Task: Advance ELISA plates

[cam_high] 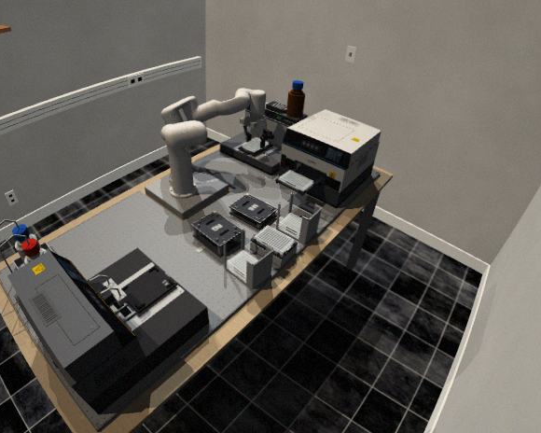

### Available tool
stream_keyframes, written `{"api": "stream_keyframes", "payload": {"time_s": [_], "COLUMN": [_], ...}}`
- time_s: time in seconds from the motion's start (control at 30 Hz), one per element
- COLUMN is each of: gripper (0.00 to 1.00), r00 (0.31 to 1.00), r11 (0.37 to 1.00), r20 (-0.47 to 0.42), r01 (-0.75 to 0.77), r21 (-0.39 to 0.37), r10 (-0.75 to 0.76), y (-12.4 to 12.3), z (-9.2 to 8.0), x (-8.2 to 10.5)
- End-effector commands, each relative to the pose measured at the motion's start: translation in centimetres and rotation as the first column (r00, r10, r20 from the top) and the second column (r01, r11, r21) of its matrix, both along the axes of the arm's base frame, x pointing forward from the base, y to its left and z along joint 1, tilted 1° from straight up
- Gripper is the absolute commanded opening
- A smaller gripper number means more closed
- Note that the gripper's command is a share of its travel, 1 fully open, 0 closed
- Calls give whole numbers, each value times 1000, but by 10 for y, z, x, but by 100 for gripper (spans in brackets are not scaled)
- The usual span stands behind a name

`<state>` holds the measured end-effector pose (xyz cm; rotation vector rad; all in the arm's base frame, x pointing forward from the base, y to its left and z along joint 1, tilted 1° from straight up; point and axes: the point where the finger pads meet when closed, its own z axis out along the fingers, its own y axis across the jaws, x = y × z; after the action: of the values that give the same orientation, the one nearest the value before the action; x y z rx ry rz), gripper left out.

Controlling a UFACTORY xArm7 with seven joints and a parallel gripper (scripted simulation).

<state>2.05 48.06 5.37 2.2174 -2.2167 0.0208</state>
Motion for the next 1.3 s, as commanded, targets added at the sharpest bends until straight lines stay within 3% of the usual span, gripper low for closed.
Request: {"api": "stream_keyframes", "payload": {"time_s": [0.0, 0.57, 1.27], "gripper": [100, 100, 100], "r00": [1000, 1000, 1000], "r11": [1000, 1000, 1000], "r20": [0, 0, 0], "r01": [0, 0, 0], "r21": [4, 3, 3], "r10": [0, 0, 0], "y": [1, 1, 1], "z": [2, 4, 29], "x": [0, 0, 0]}}
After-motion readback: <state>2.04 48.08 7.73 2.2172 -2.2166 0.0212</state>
